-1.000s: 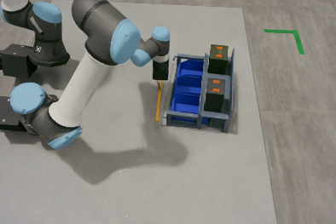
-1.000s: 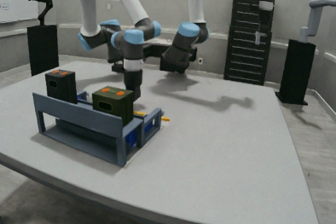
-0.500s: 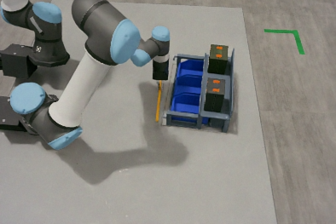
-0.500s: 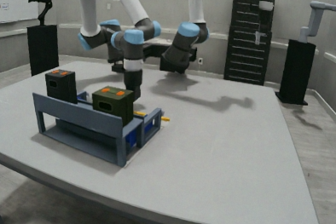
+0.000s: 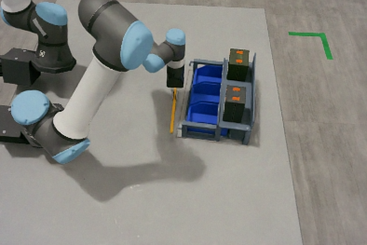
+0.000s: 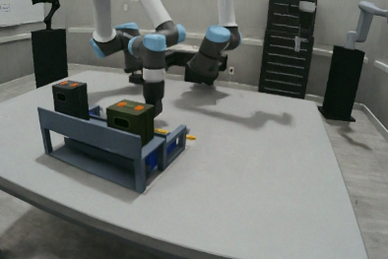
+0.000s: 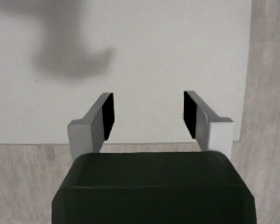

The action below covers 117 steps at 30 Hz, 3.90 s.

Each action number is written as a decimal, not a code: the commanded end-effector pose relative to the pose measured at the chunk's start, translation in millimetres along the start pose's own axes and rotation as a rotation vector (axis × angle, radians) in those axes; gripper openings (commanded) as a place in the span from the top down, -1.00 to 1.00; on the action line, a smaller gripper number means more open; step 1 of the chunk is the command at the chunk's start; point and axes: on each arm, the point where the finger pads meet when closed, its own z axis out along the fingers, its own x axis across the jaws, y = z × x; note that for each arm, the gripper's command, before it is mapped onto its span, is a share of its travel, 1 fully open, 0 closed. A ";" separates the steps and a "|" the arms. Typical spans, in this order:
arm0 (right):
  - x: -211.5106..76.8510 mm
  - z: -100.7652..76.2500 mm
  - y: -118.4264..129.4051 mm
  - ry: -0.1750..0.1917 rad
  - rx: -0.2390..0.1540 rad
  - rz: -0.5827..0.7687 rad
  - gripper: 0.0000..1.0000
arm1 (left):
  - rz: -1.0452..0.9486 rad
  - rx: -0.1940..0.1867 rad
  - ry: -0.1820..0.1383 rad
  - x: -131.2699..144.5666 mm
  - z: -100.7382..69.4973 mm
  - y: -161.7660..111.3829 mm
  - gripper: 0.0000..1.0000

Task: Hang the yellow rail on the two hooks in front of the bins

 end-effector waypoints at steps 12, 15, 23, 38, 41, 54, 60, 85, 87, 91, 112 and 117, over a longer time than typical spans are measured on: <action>-0.6 -25.1 1.5 -0.003 -0.003 0.000 1.00 | -0.001 -0.002 0.000 0.7 -0.2 -0.3 -1.00; -0.9 -33.9 1.8 -0.003 -0.004 0.000 1.00 | -0.001 -0.002 0.000 0.7 -0.2 -0.3 -1.00; -0.8 -60.2 1.8 -0.003 -0.004 0.000 1.00 | -0.001 -0.002 0.000 0.7 -0.2 -0.3 -1.00; -0.7 -99.0 1.6 -0.003 -0.004 0.000 1.00 | -0.001 -0.002 0.000 0.7 -0.2 -0.3 -1.00; -0.7 -104.6 1.6 -0.003 -0.004 0.000 1.00 | -0.001 -0.002 0.000 0.7 -0.2 -0.3 -1.00; -1.0 -111.5 1.1 -0.003 -0.004 0.001 1.00 | -0.001 -0.002 0.000 0.7 -0.2 -0.3 -1.00; -1.2 -112.3 1.7 -0.004 -0.005 0.001 1.00 | -0.001 -0.002 0.000 0.7 -0.2 -0.3 -1.00; -2.0 -114.7 3.3 -0.007 -0.010 0.002 1.00 | -0.001 -0.002 0.000 0.7 -0.2 -0.3 -1.00; -2.1 -114.8 3.4 -0.007 -0.010 0.002 1.00 | -0.001 -0.002 0.000 0.7 -0.2 -0.3 -1.00; -2.1 -114.9 3.4 -0.007 -0.010 0.002 1.00 | -0.001 -0.002 0.000 0.7 -0.2 -0.3 -1.00; -54.7 -112.9 -9.5 -0.005 -0.006 0.088 1.00 | -0.001 -0.002 0.000 0.7 -0.2 -0.3 -1.00; -53.9 -113.3 -8.3 -0.005 -0.007 0.085 1.00 | -0.001 -0.002 0.000 0.7 -0.2 -0.3 -1.00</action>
